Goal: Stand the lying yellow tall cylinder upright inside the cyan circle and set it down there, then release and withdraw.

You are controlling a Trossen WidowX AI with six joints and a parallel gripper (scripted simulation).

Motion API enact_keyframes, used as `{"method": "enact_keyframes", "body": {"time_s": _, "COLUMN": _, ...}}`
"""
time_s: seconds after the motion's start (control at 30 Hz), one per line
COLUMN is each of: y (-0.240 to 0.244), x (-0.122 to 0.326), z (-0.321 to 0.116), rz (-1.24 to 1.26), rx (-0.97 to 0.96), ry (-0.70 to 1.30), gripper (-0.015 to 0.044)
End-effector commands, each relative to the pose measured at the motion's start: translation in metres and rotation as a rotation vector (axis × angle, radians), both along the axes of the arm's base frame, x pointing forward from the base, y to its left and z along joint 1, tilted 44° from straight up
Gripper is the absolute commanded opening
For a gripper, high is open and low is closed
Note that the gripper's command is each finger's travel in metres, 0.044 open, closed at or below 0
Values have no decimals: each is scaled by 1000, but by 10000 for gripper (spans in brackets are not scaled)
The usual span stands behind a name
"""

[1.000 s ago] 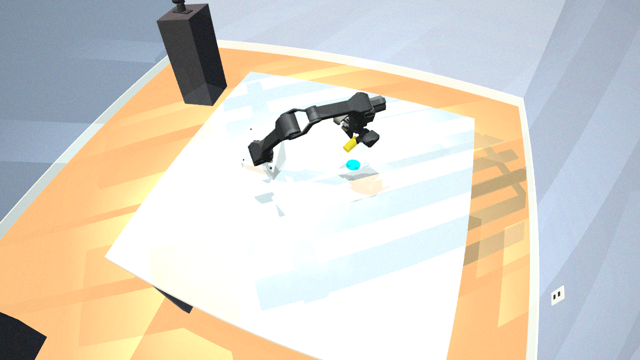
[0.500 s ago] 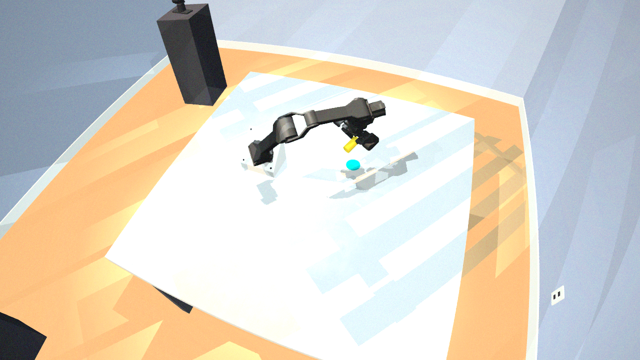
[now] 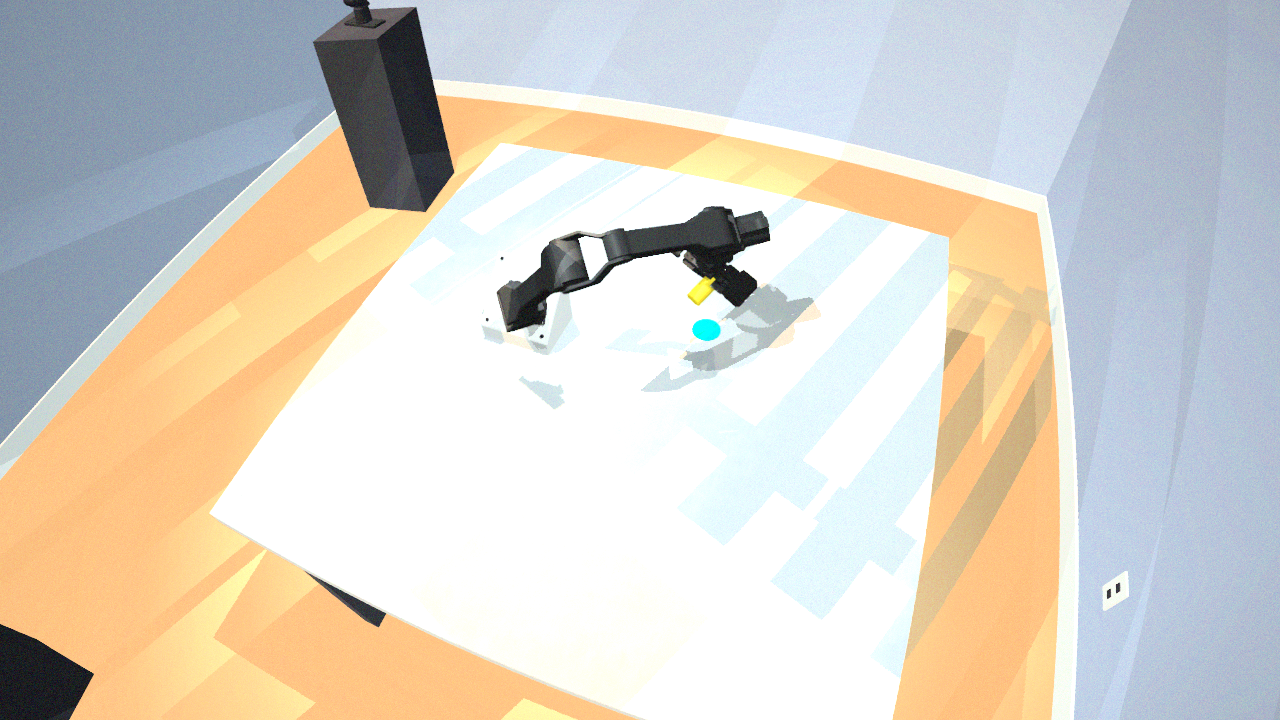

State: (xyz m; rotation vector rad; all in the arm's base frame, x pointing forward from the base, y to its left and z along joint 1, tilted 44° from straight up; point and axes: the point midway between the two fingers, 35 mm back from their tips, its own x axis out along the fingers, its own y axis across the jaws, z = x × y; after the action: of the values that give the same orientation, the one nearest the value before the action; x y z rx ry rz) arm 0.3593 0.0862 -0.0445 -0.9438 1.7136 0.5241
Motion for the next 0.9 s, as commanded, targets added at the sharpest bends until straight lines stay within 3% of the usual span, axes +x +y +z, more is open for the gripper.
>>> {"method": "enact_keyframes", "body": {"time_s": 0.0, "y": 0, "x": 0, "z": 0, "rz": 0, "rx": 33, "ry": -9, "gripper": 105}}
{"method": "enact_keyframes", "body": {"time_s": 0.87, "y": -2, "x": 1, "z": -6, "rz": 1, "rx": 216, "ry": -80, "gripper": 105}}
